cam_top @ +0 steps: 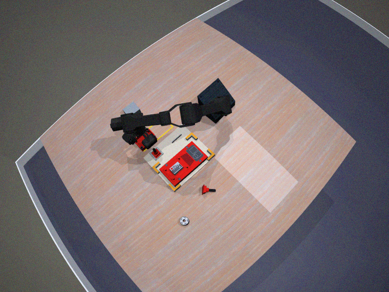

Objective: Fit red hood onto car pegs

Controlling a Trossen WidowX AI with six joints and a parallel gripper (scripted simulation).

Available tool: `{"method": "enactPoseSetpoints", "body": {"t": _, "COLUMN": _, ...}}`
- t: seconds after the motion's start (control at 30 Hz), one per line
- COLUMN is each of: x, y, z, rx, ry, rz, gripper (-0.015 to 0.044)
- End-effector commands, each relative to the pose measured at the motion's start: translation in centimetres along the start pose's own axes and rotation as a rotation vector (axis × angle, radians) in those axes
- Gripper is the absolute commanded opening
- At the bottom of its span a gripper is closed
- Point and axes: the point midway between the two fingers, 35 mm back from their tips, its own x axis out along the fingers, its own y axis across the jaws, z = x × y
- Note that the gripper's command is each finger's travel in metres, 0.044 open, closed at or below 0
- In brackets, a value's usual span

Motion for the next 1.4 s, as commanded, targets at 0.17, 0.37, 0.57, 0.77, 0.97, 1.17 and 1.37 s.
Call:
{"method": "enactPoseSetpoints", "body": {"t": 0.17, "x": -7.0, "y": -0.2, "z": 0.0, "rx": -0.004, "ry": -0.011, "rz": 0.0, "gripper": 0.044}}
{"method": "enactPoseSetpoints", "body": {"t": 0.37, "x": -7.0, "y": -0.5, "z": 0.0, "rx": 0.005, "ry": -0.024, "rz": -0.001, "gripper": 0.044}}
{"method": "enactPoseSetpoints", "body": {"t": 0.57, "x": -7.0, "y": -0.5, "z": 0.0, "rx": 0.005, "ry": -0.024, "rz": -0.001, "gripper": 0.044}}
{"method": "enactPoseSetpoints", "body": {"t": 0.77, "x": -6.5, "y": -1.3, "z": 0.3, "rx": 0.017, "ry": -0.078, "rz": -0.015, "gripper": 0.044}}
{"method": "enactPoseSetpoints", "body": {"t": 0.97, "x": -4.7, "y": -3.5, "z": 1.1, "rx": 0.053, "ry": -0.292, "rz": -0.053, "gripper": 0.044}}
{"method": "enactPoseSetpoints", "body": {"t": 1.17, "x": -3.8, "y": -4.5, "z": 1.0, "rx": 0.071, "ry": -0.499, "rz": -0.063, "gripper": 0.044}}
{"method": "enactPoseSetpoints", "body": {"t": 1.37, "x": -3.7, "y": -4.1, "z": 0.2, "rx": 0.068, "ry": -0.692, "rz": -0.049, "gripper": 0.044}}
